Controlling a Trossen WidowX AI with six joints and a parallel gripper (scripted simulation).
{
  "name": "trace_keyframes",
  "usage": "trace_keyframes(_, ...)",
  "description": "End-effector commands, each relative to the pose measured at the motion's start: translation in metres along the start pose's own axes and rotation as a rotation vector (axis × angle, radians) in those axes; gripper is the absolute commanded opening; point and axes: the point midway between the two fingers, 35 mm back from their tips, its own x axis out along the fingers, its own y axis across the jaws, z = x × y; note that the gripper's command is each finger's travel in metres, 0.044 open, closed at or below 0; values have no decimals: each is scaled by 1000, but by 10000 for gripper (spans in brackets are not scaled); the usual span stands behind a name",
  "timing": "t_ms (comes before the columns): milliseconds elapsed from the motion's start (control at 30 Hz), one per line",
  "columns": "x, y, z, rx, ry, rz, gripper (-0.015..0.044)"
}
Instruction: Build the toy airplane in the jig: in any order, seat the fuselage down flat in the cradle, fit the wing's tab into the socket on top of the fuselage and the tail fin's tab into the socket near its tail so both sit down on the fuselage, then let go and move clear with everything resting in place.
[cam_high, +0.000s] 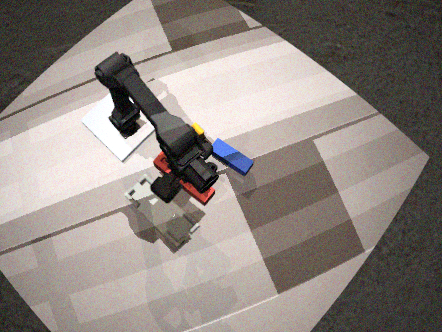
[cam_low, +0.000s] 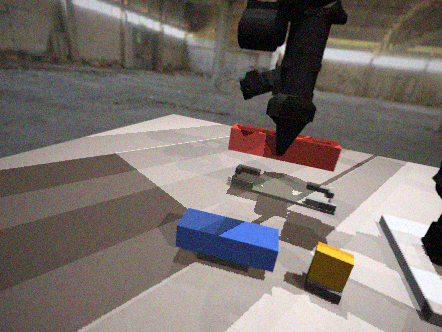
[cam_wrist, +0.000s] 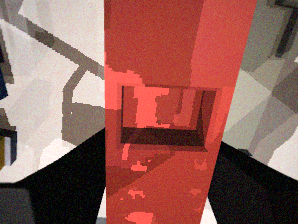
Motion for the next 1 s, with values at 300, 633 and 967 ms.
trace_keyframes(300,20,-38,-2,48,5,-1,0)
trace_keyframes(633,33,-67,-8,89,5,-6,0)
trace_keyframes(967,46,-95,-17,129,6,-10,0)
